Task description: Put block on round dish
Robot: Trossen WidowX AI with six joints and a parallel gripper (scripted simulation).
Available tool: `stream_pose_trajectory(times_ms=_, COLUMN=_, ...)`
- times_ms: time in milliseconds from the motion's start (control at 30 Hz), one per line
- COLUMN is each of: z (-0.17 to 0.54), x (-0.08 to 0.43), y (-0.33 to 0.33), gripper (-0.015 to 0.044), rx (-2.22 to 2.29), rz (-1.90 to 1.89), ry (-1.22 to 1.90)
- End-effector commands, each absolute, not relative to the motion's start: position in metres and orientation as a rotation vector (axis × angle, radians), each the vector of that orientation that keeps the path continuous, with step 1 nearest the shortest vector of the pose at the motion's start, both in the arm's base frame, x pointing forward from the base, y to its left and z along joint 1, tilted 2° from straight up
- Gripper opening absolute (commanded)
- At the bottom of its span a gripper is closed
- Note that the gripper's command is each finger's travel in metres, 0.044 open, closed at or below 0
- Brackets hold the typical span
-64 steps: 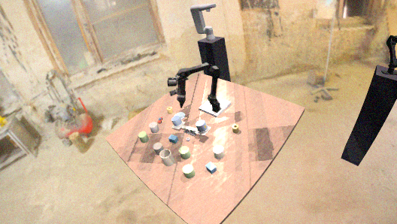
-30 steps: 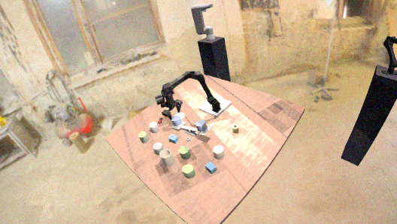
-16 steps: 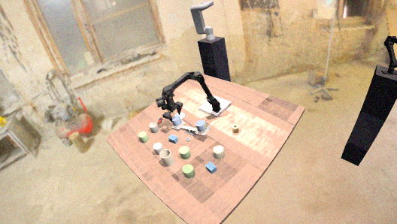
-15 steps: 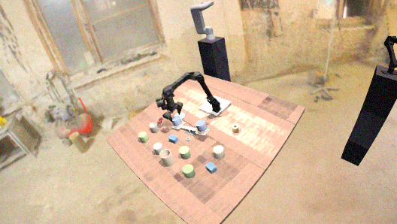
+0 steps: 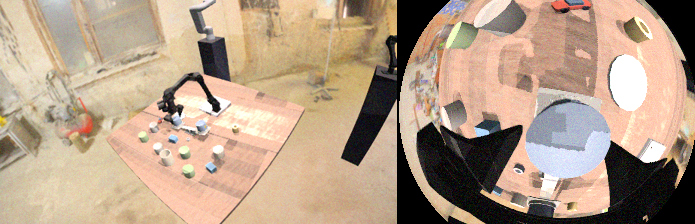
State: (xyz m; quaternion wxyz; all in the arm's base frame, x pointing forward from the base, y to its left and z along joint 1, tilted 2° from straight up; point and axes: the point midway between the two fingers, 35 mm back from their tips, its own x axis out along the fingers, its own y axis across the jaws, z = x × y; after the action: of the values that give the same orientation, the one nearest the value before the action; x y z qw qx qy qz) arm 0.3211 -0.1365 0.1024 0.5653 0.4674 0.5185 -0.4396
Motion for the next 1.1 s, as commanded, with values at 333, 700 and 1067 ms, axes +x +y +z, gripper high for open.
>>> stream_pose_trajectory(times_ms=333, z=0.081, x=0.321, y=-0.137, gripper=0.044, rx=1.1, rz=-1.042, ry=1.217)
stream_pose_trajectory(times_ms=700, z=0.081, x=0.321, y=-0.137, gripper=0.0269, rx=1.1, rz=-1.042, ry=1.217)
stream_pose_trajectory(times_ms=1067, z=0.092, x=0.322, y=-0.138, gripper=0.0, rx=1.1, rz=-1.042, ry=1.217)
